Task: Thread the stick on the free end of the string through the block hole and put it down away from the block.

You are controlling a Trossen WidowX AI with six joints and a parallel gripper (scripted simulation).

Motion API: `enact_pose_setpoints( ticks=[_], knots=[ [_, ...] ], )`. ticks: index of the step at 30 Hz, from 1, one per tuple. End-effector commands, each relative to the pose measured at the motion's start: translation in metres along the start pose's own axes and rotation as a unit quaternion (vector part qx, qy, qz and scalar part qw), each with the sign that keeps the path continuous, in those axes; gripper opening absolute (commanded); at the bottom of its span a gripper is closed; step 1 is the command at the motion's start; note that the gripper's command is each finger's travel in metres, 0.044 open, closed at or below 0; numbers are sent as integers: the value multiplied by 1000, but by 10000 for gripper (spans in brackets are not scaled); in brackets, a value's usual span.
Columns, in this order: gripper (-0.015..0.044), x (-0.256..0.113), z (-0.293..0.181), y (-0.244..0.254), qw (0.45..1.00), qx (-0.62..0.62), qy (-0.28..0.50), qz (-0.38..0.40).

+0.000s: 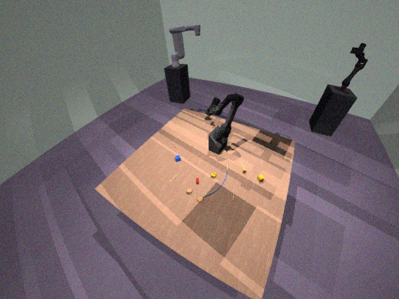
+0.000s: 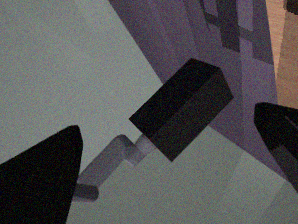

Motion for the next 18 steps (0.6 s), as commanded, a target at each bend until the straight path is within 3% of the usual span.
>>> enact_pose_setpoints(
  ticks=[1, 4, 10, 14, 18],
  knots=[
    [426, 0, 0, 0, 1000, 0, 0, 0],
    [440, -4, -11, 0, 999, -28, 17, -1],
    [440, -55, -98, -8, 949, -269, 165, 11],
    [440, -102, -148, -24, 864, -431, 257, 42],
    [440, -156, -187, -48, 736, -581, 337, 89]
  ],
)
Point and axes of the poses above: the point midway between the two fingers, 35 mm back from their tips, its own x axis out along the fingers, its own y axis across the jaws, z = x × y, the point moved 2 cm from there along -x, back along the fingers, and after that the axes turned 1 degree about -x, right-handed, at the moved point
